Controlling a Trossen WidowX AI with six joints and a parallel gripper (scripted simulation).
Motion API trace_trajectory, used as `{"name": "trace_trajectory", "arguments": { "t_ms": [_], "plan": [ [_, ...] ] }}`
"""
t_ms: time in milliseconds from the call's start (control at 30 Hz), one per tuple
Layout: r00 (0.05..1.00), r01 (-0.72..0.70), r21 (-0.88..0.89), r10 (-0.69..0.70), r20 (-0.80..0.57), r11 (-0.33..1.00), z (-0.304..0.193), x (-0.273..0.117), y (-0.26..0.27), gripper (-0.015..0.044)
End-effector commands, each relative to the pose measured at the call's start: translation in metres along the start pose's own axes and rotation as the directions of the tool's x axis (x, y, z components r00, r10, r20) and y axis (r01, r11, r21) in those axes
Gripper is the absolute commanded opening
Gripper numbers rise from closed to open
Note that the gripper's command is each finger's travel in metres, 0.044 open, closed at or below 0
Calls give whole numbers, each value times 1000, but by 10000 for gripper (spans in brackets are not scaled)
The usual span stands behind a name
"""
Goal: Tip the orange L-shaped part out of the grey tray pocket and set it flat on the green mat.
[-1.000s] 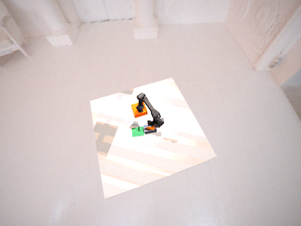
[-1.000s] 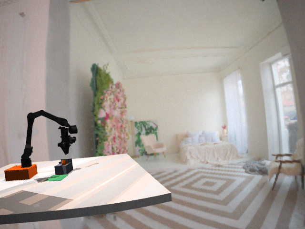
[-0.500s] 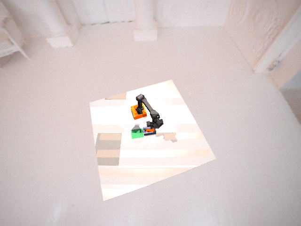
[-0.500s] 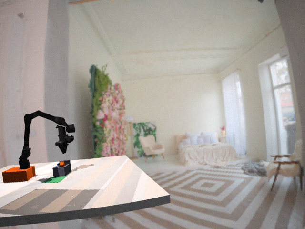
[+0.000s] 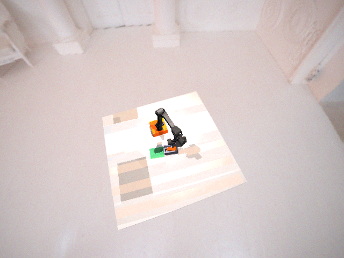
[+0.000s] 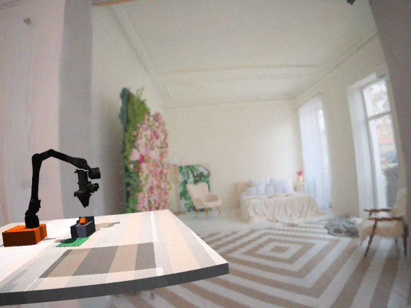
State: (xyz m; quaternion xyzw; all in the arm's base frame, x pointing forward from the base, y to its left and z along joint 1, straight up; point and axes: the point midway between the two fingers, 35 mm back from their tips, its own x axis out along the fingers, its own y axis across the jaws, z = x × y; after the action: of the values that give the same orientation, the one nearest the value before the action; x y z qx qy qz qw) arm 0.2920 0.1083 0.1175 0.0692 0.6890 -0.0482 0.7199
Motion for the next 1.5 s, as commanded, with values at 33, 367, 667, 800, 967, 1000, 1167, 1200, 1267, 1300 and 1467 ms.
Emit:
{"name": "trace_trajectory", "arguments": {
  "t_ms": [33,367,667,800,967,1000,1167,1200,1267,1300,1467],
  "plan": [
    [1000,0,-79,0,2,997,2,0,-4,259],
    [1000,4,-756,-12,-6,654,8,0,-44,280],
    [1000,-15,-1000,-21,-15,12,9,0,-79,280],
    [1000,-15,-1000,-21,-15,-2,9,0,-80,280],
    [1000,-15,-1000,-21,-15,-2,9,0,-80,280],
    [1000,-15,-1000,-21,-15,-2,9,0,-80,280],
    [1000,-15,-1000,-21,-15,-2,9,0,-80,280],
    [1000,-15,-1000,-21,-15,-2,9,1,-80,280],
    [1000,-15,-1000,-21,-15,-2,10,7,-80,280],
    [1000,-15,-1000,-21,-15,-2,10,11,-80,280],
    [1000,-15,-1000,-21,-15,-2,9,32,-80,280]
  ]
}}
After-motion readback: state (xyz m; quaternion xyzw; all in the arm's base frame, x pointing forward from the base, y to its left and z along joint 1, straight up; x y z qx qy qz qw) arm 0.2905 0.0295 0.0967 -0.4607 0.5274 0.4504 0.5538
